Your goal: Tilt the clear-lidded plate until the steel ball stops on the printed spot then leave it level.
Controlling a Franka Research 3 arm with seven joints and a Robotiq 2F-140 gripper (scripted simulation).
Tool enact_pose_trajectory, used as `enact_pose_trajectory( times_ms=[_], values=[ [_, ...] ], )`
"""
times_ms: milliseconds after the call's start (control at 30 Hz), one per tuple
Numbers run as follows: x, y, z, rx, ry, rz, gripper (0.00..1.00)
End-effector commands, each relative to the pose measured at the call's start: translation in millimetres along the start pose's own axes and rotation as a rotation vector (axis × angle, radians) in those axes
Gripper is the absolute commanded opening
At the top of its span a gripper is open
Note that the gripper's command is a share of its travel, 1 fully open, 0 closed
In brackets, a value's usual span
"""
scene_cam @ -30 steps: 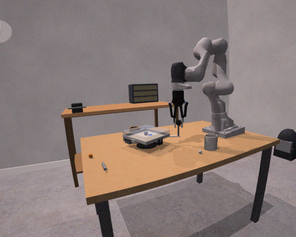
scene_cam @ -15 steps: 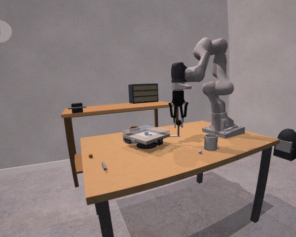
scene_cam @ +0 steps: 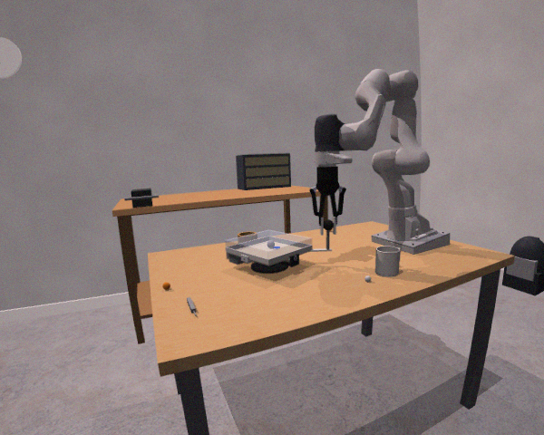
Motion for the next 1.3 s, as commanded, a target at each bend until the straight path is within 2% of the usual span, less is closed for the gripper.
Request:
enact_pose_trajectory(
  times_ms=[0,1267],
  values=[
    [3.0,1.1,0.9,0.000,-0.002,-0.003,0.00],
    [-4.9,-6.5,3.5,0.000,-0.002,-0.003,0.00]
  ],
)
Point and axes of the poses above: the point where the finger pads meet when closed, its own y axis out along the fingers, its own z axis across the jaws, x = y × z, the point moved 2 cm from there along -y, back along the fingers, and after that the axes turned 5 degrees about y, right-handed, at the moved point
